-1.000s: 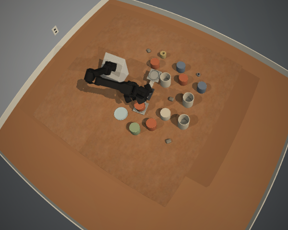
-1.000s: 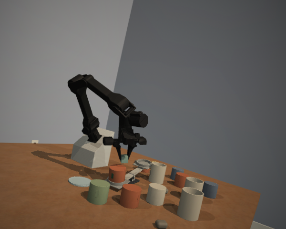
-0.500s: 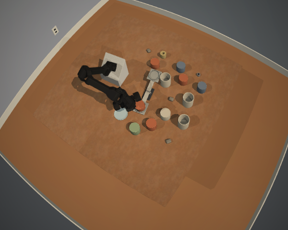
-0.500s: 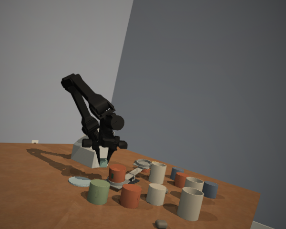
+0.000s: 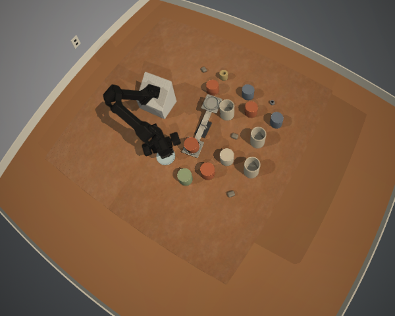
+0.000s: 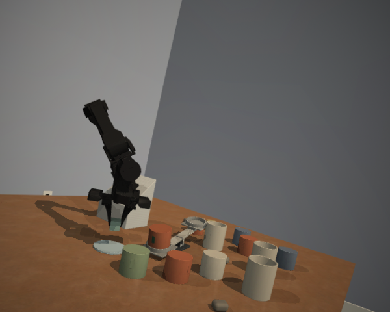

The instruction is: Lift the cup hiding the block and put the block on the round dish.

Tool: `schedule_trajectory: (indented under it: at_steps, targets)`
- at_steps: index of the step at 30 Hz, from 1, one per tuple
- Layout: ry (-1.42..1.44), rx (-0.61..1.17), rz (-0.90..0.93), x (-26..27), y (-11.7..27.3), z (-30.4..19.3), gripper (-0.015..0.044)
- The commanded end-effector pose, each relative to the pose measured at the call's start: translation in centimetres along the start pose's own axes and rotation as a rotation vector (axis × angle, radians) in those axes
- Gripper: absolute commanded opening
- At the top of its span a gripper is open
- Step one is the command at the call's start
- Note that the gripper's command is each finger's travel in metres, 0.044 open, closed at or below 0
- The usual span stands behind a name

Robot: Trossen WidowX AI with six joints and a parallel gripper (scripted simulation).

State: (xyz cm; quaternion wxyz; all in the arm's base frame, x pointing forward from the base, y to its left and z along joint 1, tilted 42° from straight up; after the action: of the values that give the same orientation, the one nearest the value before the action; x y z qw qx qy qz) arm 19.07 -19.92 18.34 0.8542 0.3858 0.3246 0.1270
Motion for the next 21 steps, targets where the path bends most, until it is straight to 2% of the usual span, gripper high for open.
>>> schedule_trajectory:
  at_steps: [1,7,21]
  targets:
    - [0.007,0.003,-0.007,-0.2,-1.1,-0.1,0.0000]
    - [0.008,0.002,-0.009,-0.3,-3.9,-0.2,0.0000]
    - [0.008,0.002,-0.010,-0.3,-5.1,-0.2,0.0000]
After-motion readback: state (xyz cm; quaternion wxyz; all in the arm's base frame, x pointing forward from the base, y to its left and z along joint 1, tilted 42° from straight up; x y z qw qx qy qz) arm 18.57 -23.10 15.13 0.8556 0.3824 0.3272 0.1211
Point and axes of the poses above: the point midway between the two fingers, 35 mm back from their tips, its own y axis back along the fingers, its own x axis across the jaws, z = x × y, the point moved 5 cm from there along y, back along the fingers, and after that the axes turned 3 degrees about -y, right-handed, at the moved point
